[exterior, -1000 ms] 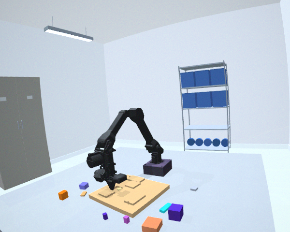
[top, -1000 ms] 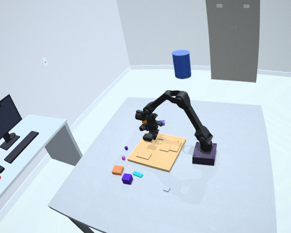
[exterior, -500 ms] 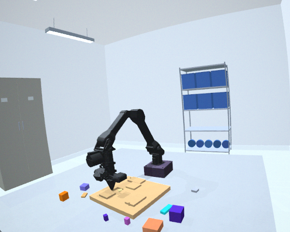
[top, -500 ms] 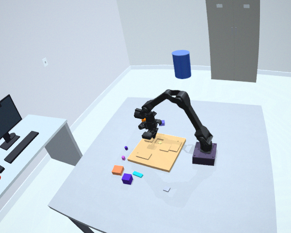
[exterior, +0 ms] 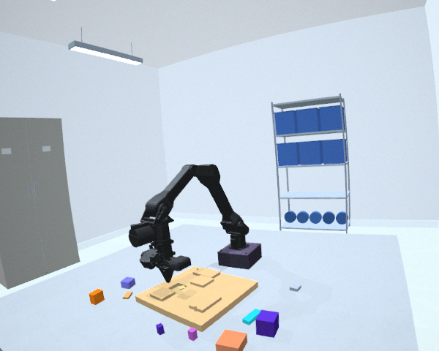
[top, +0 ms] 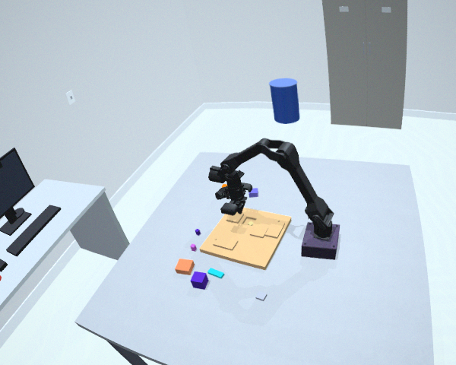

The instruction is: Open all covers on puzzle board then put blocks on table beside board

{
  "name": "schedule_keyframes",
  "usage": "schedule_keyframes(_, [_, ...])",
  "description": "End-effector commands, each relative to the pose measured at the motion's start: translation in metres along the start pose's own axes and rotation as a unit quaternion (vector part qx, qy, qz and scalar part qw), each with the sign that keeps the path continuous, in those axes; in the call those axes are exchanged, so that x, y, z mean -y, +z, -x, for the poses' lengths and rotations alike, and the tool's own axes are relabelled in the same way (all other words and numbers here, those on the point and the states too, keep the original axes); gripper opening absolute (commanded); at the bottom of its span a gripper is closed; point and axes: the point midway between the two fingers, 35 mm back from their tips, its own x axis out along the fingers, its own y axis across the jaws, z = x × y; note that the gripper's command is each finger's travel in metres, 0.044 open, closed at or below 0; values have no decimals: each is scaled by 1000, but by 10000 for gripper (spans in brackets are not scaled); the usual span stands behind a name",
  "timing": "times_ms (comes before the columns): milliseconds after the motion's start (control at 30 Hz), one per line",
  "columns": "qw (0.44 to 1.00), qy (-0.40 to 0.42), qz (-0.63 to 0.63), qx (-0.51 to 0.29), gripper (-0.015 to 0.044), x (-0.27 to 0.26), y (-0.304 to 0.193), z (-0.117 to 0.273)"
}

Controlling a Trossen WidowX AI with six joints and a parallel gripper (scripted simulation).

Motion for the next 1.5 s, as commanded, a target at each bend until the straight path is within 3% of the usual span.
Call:
schedule_keyframes(0, [1000, -1, -2, 6, 0, 0, 2, 9])
schedule_keyframes(300, [1000, 0, 6, 0, 0, 0, 0, 12])
schedule_keyframes(533, [968, -1, 251, 0, 0, -1, -33, 20])
schedule_keyframes(733, [882, -1, 471, 0, 0, -2, -67, 24])
schedule_keyframes(967, [726, -2, 687, 0, 0, -3, -106, 23])
schedule_keyframes(1467, [708, -2, 706, 0, 0, -3, -110, 23])
